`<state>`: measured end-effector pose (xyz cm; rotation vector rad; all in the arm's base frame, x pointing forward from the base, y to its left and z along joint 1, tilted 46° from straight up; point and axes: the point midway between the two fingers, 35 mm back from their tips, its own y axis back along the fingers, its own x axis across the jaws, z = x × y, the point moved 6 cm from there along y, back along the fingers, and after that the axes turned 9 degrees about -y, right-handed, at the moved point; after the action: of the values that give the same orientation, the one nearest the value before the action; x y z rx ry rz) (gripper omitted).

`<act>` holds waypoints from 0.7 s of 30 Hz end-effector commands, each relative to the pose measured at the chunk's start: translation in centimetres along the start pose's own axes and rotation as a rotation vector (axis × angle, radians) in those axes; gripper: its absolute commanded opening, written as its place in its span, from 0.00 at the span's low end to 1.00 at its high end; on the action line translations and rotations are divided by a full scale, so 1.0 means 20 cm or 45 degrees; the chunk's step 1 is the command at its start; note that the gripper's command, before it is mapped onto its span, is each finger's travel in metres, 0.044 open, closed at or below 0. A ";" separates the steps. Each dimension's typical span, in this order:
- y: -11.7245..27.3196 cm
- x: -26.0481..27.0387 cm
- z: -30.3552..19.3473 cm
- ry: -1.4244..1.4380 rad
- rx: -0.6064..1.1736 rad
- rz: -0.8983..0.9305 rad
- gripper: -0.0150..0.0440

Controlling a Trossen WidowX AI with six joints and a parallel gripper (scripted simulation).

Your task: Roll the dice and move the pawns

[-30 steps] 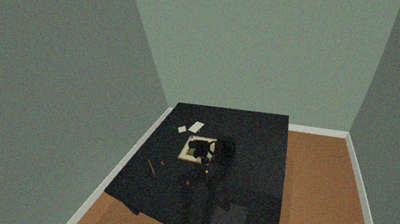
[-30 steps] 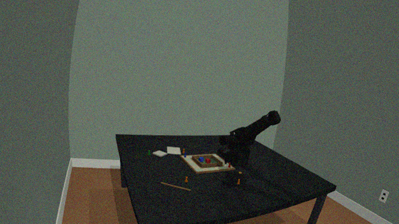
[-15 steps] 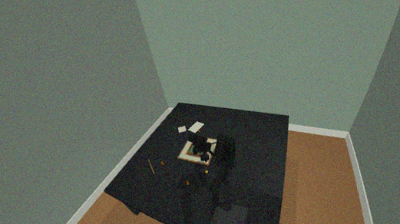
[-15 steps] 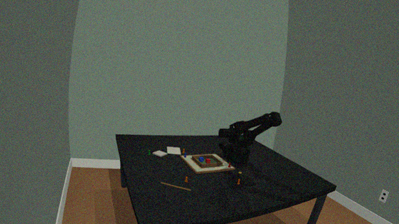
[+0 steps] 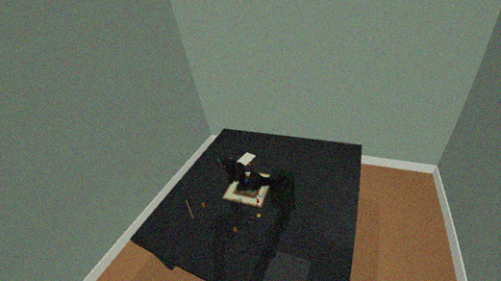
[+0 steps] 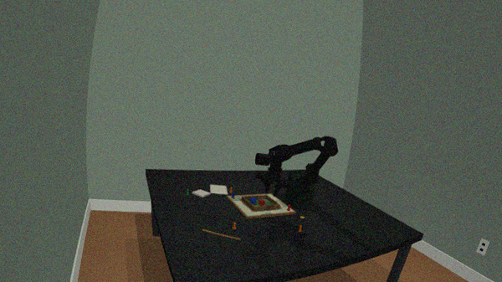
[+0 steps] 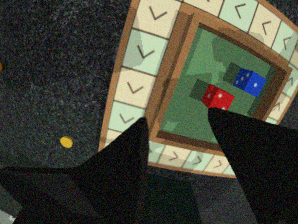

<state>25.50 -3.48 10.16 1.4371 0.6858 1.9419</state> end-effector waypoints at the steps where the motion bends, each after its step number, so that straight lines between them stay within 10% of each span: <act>1: 0.01 -0.22 0.15 -0.006 0.011 -0.001 0.59; 21: -0.12 -1.10 0.32 -0.001 -0.003 0.027 0.59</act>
<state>36.30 -17.51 -3.17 1.4617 0.6615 1.9451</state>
